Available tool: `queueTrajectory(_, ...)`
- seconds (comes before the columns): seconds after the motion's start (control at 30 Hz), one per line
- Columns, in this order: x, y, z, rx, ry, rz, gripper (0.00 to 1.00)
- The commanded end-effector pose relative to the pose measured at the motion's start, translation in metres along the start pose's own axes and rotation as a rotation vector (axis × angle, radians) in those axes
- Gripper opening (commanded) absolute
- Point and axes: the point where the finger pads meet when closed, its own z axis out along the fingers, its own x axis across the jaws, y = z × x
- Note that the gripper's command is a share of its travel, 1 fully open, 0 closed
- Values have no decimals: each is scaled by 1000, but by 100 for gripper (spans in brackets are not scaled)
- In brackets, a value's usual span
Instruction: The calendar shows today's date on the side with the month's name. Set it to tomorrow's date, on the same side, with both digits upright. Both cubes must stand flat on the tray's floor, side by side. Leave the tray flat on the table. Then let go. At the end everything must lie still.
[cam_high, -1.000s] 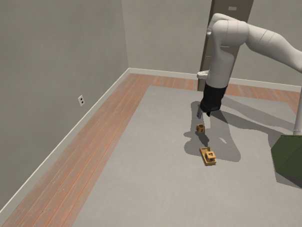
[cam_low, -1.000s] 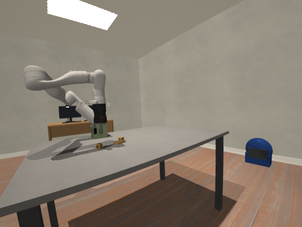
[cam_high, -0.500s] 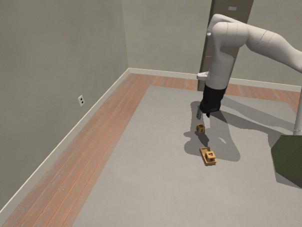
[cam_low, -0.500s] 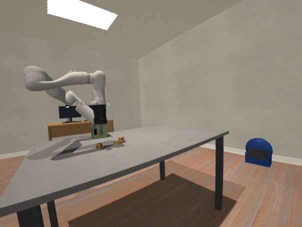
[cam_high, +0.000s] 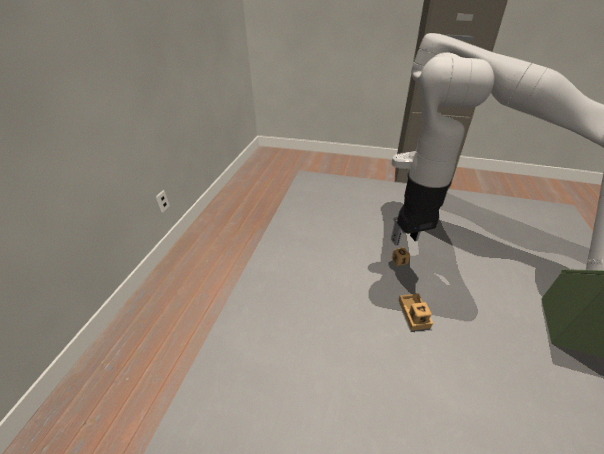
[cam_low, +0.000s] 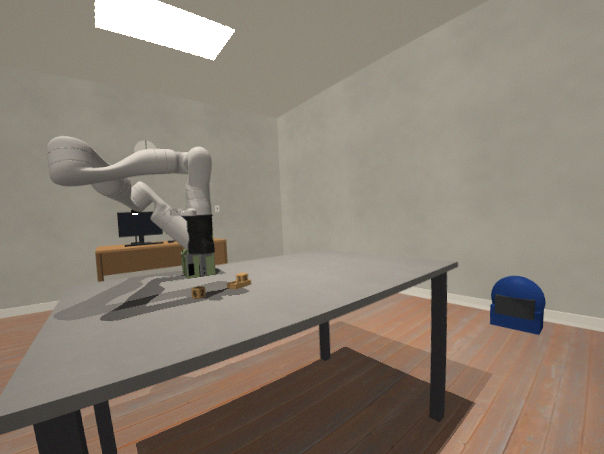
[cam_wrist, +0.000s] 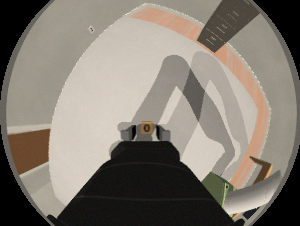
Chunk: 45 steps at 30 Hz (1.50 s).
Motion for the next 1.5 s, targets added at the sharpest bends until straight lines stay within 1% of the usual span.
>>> queueTrajectory(0.0,1,1,5,-2,3,-1,87)
queueTrajectory(0.23,1,1,15,-2,3,-1,87)
queueTrajectory(0.67,1,1,26,-2,3,-1,87)
queueTrajectory(1.47,2,1,29,-2,3,-1,87)
